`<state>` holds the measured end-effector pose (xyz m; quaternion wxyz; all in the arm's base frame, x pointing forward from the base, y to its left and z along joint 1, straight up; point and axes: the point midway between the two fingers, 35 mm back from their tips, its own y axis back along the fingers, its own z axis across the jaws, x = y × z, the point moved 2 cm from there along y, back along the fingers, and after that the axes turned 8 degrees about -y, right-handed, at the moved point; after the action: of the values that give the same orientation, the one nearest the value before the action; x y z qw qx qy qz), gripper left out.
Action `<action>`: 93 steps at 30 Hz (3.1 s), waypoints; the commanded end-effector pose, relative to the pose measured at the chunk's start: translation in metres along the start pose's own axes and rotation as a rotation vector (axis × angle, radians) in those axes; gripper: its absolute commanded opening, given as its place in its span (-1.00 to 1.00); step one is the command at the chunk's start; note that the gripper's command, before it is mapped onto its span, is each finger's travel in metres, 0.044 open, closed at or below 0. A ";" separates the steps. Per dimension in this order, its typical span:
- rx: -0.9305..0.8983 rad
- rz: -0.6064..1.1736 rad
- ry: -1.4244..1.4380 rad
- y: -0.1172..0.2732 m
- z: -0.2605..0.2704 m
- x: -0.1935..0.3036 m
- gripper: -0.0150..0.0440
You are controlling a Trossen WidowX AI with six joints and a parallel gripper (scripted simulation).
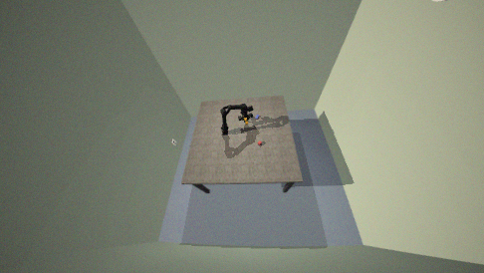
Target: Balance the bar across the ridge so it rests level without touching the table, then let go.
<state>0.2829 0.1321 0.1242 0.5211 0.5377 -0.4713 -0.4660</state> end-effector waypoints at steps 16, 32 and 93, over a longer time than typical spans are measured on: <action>0.003 0.001 0.000 0.001 -0.001 0.000 -0.49; 0.000 0.000 0.000 0.000 0.000 0.000 -0.49; 0.000 0.000 0.000 0.000 0.000 0.000 0.09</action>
<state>0.2829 0.1321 0.1244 0.5213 0.5376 -0.4713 -0.4661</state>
